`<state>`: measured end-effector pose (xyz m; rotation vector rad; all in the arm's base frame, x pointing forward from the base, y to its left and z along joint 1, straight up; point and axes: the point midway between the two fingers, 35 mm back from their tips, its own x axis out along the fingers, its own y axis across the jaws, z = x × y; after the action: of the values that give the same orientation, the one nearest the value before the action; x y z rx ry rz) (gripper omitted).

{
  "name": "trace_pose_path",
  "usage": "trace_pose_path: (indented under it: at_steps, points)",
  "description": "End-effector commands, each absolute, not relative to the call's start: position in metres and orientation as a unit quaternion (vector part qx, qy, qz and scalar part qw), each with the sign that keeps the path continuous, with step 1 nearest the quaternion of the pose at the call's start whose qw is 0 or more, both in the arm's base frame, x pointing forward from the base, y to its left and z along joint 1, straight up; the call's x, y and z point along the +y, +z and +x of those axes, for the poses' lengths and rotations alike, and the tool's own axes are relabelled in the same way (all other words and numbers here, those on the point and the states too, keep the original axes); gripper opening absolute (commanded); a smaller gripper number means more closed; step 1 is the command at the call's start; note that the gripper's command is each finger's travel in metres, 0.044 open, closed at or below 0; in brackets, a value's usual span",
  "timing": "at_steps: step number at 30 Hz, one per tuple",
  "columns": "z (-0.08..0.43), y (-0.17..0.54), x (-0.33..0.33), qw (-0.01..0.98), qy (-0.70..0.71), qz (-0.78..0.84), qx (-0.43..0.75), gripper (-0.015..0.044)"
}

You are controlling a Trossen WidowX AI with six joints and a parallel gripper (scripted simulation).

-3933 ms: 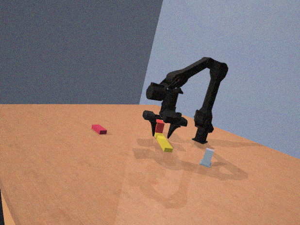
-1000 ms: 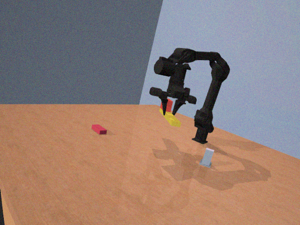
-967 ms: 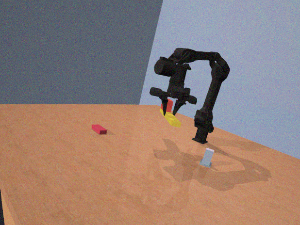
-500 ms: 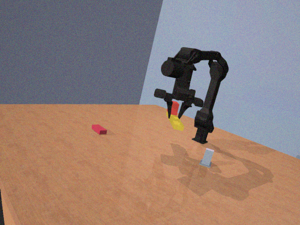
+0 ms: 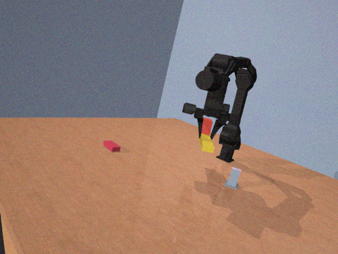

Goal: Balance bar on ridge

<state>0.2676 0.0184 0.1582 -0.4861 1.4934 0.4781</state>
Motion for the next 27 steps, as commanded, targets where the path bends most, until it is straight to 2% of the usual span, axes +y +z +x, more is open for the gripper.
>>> trace_pose_path:
  at_steps: [1, 27]
  points:
    - [0.272, 0.16, 0.035, 0.687, 0.2, -0.203, 0.668, 0.0]
    - [0.27, 0.16, 0.131, 0.705, 0.133, -0.128, 0.685, 0.0]
